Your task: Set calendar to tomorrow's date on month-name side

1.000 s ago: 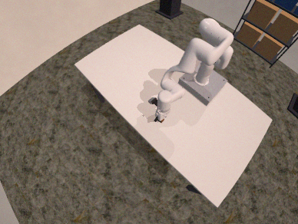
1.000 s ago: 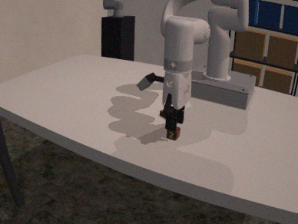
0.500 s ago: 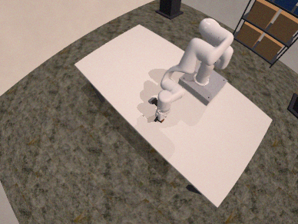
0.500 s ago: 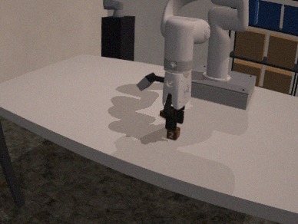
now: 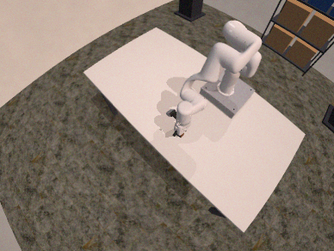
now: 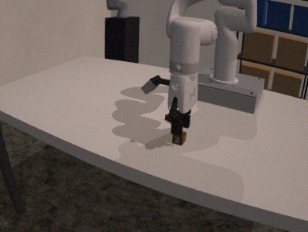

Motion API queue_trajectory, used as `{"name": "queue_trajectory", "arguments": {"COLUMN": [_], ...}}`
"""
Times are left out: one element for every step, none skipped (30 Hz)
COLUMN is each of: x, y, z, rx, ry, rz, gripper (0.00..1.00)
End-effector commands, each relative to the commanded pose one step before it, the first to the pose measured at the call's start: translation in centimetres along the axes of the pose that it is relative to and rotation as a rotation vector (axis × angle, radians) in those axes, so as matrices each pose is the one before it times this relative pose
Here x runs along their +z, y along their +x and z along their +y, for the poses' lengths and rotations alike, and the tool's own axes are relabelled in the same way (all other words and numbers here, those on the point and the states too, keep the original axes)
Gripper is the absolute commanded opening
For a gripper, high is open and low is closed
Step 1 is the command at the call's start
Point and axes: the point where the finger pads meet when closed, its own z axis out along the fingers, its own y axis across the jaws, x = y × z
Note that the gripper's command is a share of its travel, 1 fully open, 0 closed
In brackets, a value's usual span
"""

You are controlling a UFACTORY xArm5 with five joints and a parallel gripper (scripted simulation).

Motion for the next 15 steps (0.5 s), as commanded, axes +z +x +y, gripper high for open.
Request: {"name": "queue_trajectory", "arguments": {"x": [-0.122,0.0,0.0,0.0,0.0,0.0,0.0,0.0,0.0,0.0,0.0,0.0,0.0,0.0,0.0], "y": [0.0,0.0,0.0,0.0,0.0,0.0,0.0,0.0,0.0,0.0,0.0,0.0,0.0,0.0,0.0], "z": [-0.14,0.0,0.0,0.0,0.0,0.0,0.0,0.0,0.0,0.0,0.0,0.0,0.0,0.0,0.0], "rx": [-0.00002,0.0,0.0,0.0,0.0,0.0,0.0,0.0,0.0,0.0,0.0,0.0,0.0,0.0,0.0], "ry": [0.00363,0.0,0.0,0.0,0.0,0.0,0.0,0.0,0.0,0.0,0.0,0.0,0.0,0.0,0.0], "rz": [0.00002,0.0,0.0,0.0,0.0,0.0,0.0,0.0,0.0,0.0,0.0,0.0,0.0,0.0,0.0], "gripper": [0.47,0.47,0.47,0.47,0.47,0.47,0.47,0.47,0.47,0.47,0.47,0.47,0.47,0.47,0.47]}}
